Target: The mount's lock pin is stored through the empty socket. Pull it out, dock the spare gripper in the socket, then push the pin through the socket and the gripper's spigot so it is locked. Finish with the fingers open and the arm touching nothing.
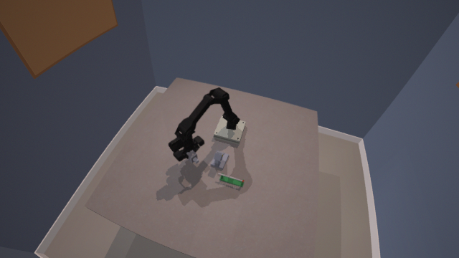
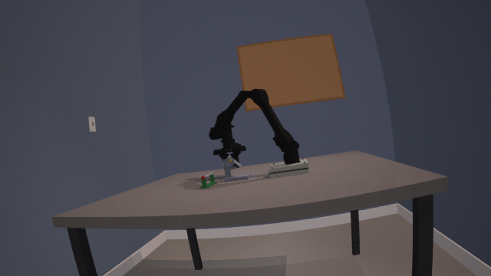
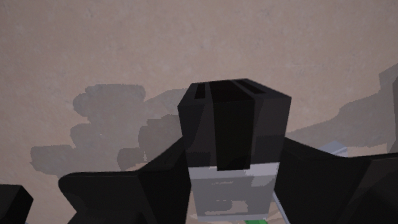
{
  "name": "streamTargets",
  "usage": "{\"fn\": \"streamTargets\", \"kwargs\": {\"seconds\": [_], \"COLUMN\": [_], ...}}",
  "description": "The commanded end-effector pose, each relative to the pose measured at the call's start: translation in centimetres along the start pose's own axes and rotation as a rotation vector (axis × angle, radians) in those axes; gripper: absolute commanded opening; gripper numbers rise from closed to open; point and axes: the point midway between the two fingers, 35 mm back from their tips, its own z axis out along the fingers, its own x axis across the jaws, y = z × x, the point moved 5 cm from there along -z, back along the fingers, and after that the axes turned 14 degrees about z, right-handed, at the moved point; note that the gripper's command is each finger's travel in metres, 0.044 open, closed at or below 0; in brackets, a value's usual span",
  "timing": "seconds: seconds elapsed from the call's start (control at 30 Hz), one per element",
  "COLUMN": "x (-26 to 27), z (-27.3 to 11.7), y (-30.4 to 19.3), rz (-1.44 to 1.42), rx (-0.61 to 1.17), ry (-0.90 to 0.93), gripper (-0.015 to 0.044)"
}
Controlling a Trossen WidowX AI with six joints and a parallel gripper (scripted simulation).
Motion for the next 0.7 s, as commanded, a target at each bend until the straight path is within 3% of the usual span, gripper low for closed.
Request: {"fn": "streamTargets", "kwargs": {"seconds": [0.0,0.67], "x": [-0.05,-0.51], "z": [-0.46,-0.62], "y": [-0.07,-0.29], "rz": [0.093,0.576], "rx": [0.003,0.007], "ry": [0.014,0.015], "gripper": [0.0000,0.0000]}}
